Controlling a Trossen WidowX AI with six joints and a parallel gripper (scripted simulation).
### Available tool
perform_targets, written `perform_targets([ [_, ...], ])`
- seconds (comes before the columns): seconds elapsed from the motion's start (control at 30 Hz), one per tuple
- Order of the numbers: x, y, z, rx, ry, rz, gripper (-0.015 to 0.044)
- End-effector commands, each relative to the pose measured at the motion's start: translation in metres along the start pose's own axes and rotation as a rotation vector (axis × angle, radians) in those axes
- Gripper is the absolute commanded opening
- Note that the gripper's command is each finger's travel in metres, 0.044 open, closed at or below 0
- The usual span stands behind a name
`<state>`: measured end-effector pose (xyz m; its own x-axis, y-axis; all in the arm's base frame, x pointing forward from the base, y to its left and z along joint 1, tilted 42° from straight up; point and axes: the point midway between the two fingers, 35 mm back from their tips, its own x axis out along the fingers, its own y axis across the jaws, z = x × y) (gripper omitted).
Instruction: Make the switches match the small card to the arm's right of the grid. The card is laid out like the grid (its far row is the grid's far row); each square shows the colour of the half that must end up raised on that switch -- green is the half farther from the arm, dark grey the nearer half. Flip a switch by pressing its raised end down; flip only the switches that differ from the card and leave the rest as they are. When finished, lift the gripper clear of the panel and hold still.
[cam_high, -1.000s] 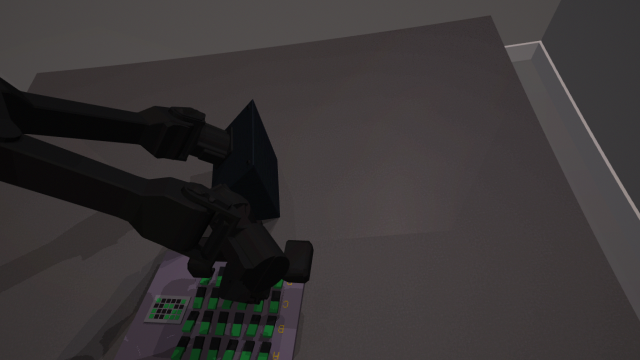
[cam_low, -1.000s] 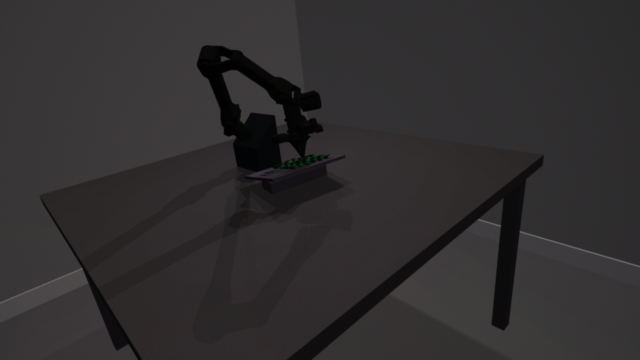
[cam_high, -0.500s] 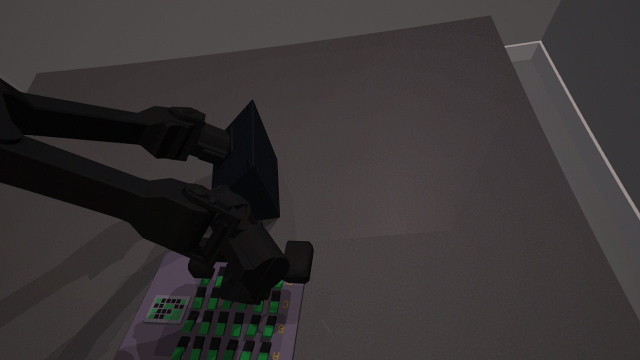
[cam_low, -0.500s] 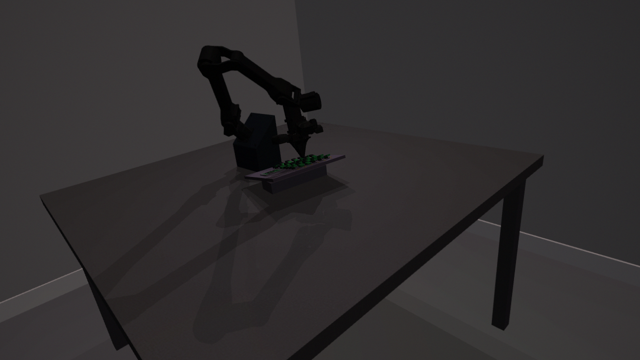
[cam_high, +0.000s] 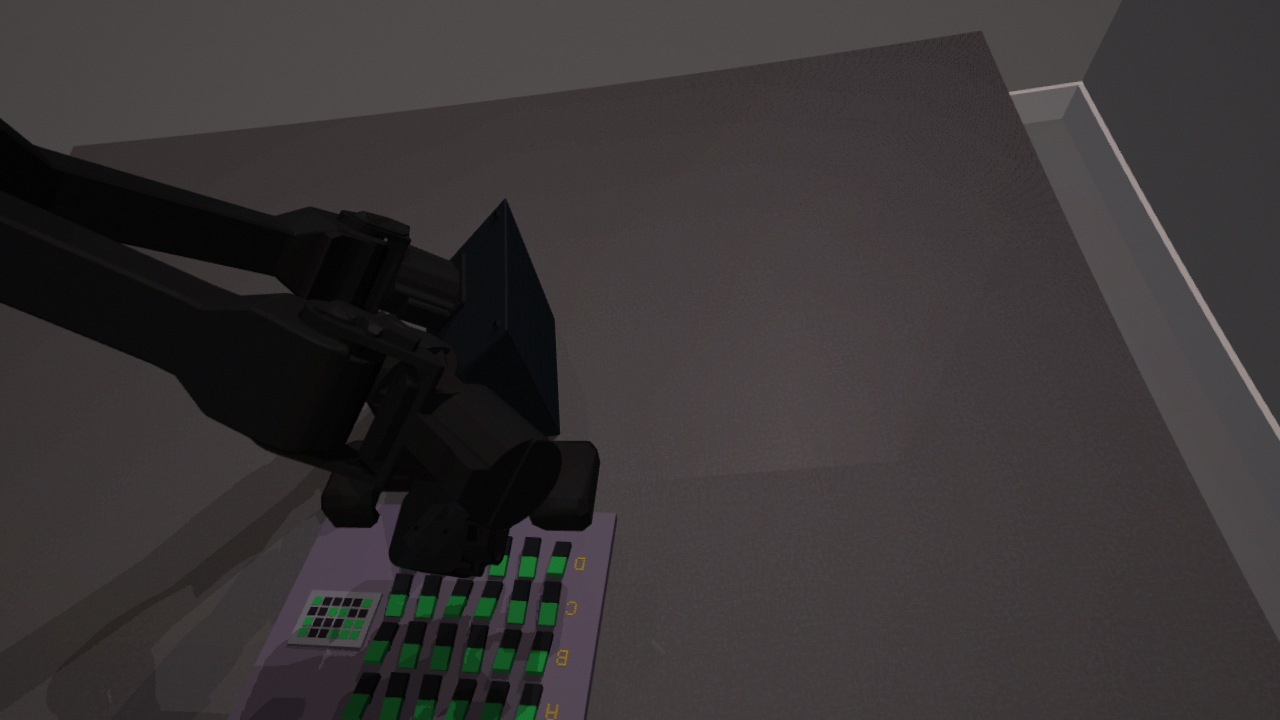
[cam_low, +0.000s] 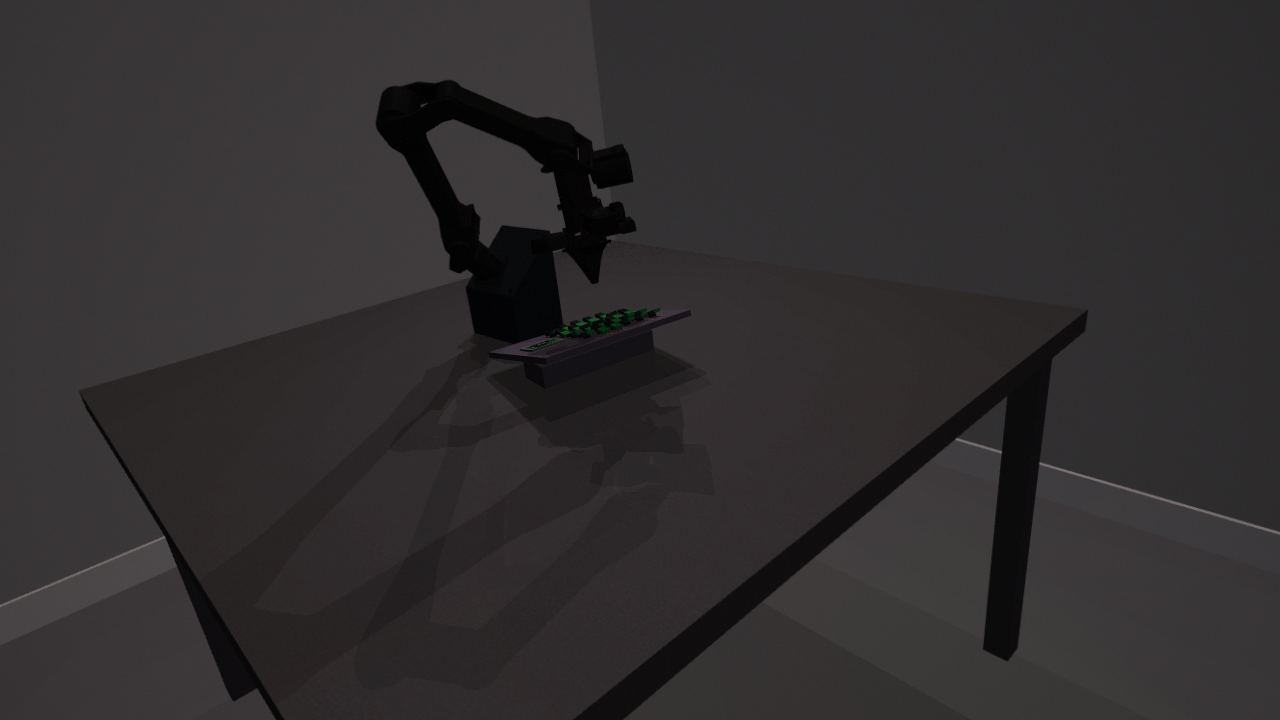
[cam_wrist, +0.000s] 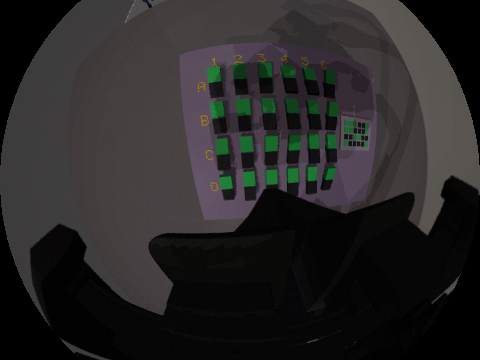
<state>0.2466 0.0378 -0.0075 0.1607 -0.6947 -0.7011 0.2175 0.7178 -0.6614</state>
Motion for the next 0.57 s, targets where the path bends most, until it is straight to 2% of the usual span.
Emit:
perform_targets([
  [0.0, -0.0087, -0.0277, 0.0353, 0.03, -0.016, 0.005, 0.0],
  [0.53, -0.0089, -0.0297, 0.0372, 0.03, -0.016, 0.005, 0.0],
])
